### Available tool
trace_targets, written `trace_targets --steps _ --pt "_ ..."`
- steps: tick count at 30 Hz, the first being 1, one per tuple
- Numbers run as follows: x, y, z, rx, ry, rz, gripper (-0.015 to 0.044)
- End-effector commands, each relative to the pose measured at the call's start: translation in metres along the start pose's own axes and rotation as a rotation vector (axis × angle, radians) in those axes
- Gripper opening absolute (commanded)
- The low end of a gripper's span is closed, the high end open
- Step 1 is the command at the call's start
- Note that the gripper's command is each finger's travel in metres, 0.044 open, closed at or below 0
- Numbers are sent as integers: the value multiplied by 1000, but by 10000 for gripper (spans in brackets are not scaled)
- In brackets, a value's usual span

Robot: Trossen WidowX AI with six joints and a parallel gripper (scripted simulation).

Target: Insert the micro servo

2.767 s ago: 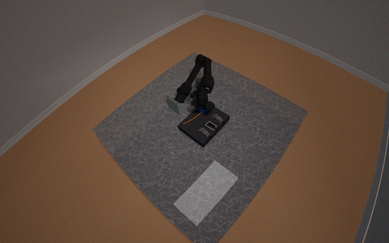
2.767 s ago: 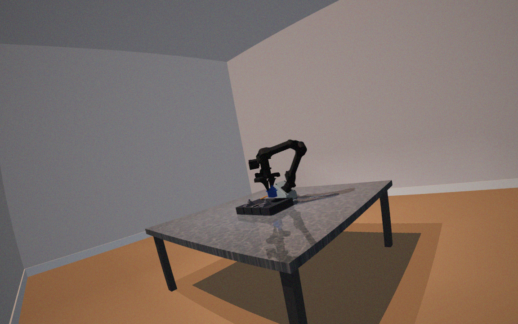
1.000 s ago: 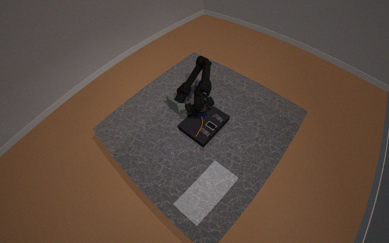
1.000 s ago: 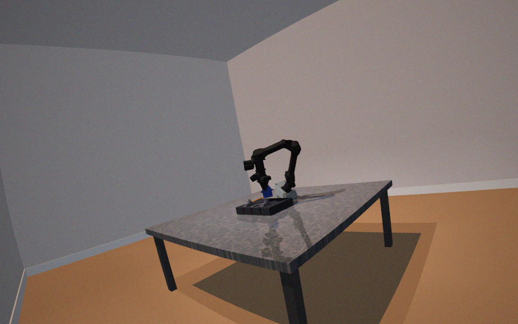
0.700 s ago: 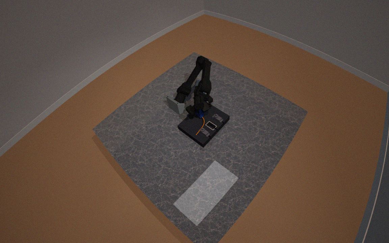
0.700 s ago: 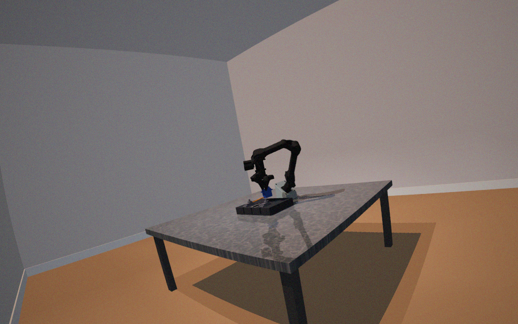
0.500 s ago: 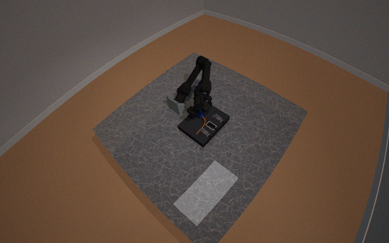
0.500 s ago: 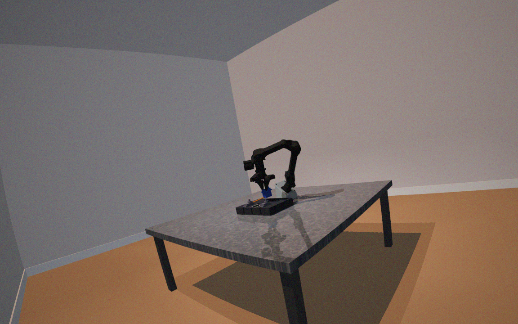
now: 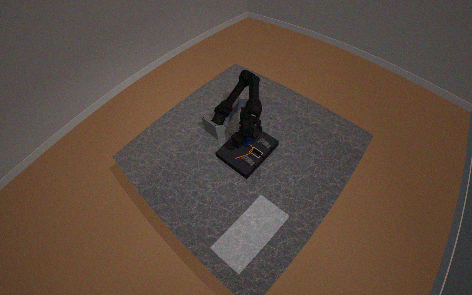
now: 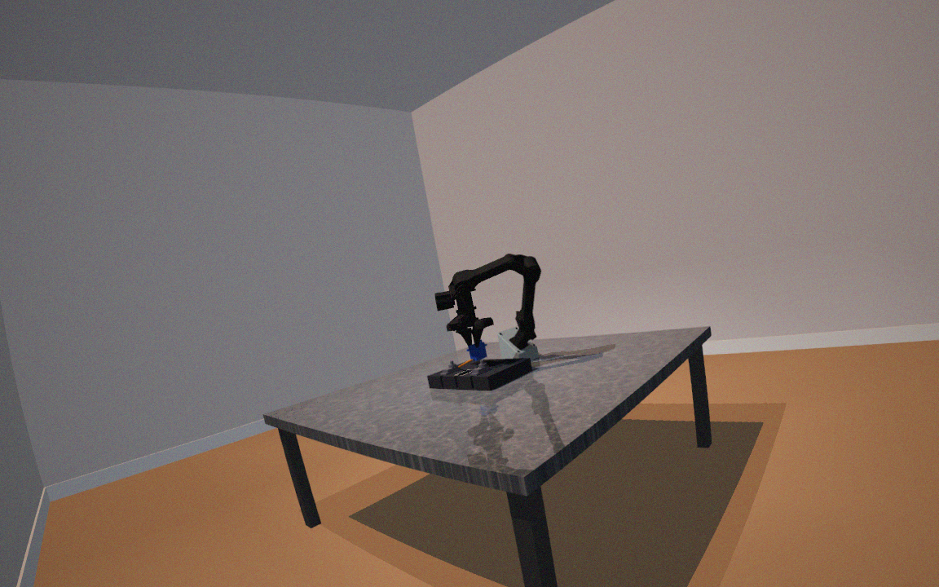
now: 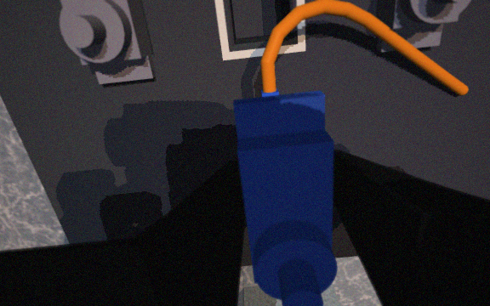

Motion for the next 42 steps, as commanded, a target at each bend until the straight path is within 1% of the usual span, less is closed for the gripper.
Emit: trace_targets --steps 1,18,34,42 --pt "-2 -15 -3 2 2 -7 0" --pt "-3 -76 -13 -1 3 -10 0" --pt "16 -78 -13 -2 2 -10 0" --pt "17 -78 -13 -2 2 -10 0"
Point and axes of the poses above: the point midway between the two fingers, 35 mm back from their tips, its own x axis out along the fingers, its own z axis across the jaws, y = z × x, the point moved 9 cm from there along -x, back along the fingers, and after that the axes turned 10 degrees about -x, right-handed, at the moved point
